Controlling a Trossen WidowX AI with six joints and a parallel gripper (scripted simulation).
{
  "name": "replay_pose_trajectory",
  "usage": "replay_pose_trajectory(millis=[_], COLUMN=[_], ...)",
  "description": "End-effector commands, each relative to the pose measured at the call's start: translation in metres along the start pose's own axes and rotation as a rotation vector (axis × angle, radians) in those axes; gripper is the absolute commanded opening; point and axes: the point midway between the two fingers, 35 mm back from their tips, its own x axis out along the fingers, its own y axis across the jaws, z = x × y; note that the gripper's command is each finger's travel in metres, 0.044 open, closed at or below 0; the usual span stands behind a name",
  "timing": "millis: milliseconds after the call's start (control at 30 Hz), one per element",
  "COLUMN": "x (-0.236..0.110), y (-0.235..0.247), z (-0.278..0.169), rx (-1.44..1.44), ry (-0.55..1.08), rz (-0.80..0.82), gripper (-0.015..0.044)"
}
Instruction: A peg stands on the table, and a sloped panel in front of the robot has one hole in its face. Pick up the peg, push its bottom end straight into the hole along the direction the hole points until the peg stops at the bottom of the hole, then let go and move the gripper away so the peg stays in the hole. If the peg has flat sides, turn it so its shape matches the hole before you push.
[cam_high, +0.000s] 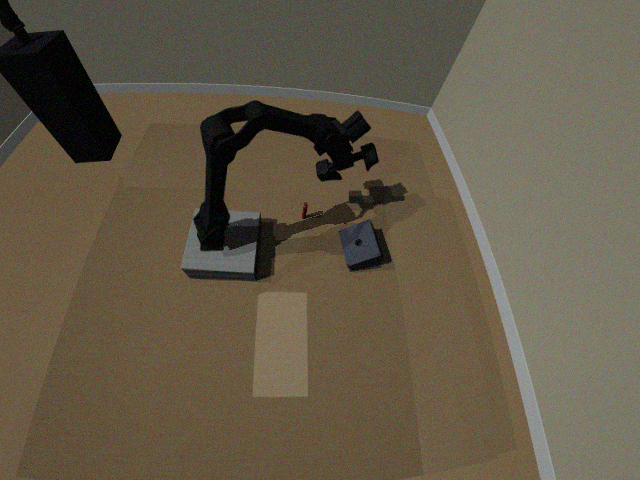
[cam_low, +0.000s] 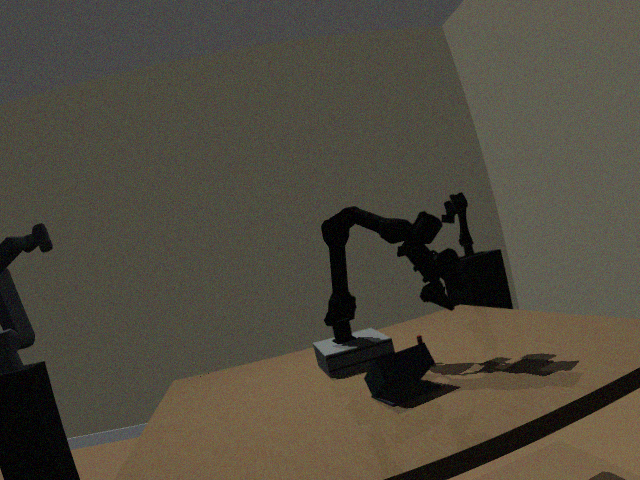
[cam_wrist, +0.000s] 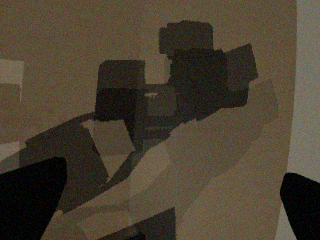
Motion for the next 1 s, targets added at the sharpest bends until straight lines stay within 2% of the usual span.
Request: replay_pose_trajectory(millis=[0, 500, 967], x=[0.002, -0.006, -0.021], y=[0.019, 0.073, 0.119], z=[-0.006, -0.025, -0.041], rx=[-0.103, -0.483, -0.828], ry=[0.014, 0.021, -0.043], rz=[0.068, 0.291, 0.506], gripper=[0.044, 0.044, 0.044])
